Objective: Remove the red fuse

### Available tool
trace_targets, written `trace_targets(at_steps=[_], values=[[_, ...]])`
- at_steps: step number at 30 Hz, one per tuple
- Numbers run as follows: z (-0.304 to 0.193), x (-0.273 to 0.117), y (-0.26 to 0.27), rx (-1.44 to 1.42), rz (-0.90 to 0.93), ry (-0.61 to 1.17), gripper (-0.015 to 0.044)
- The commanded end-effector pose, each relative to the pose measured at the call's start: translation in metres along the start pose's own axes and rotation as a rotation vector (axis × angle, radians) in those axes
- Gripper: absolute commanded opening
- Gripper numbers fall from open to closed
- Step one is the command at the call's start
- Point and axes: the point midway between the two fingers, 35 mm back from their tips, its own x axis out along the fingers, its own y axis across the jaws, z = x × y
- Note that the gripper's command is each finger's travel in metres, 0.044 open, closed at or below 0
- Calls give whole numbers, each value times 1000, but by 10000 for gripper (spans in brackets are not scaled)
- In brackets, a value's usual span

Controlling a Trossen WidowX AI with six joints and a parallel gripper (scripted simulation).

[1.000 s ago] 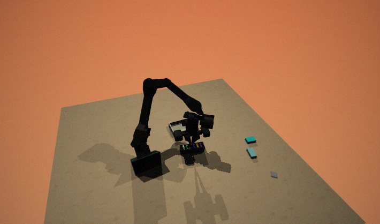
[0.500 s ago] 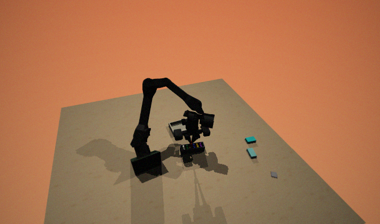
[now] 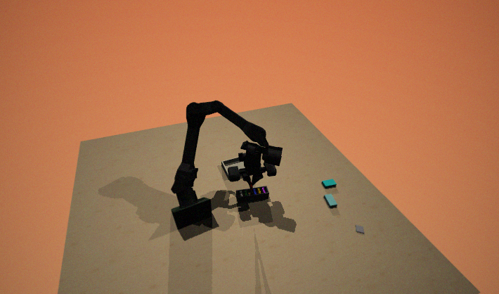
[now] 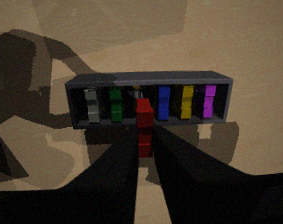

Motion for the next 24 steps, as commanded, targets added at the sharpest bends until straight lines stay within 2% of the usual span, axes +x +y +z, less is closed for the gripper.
trace_targets(at_steps=[1, 7, 24], values=[[0, -8, 0, -4, 0, 5, 0], [11, -10, -2, -3, -1, 9, 0], [141, -10, 4, -2, -6, 11, 0]])
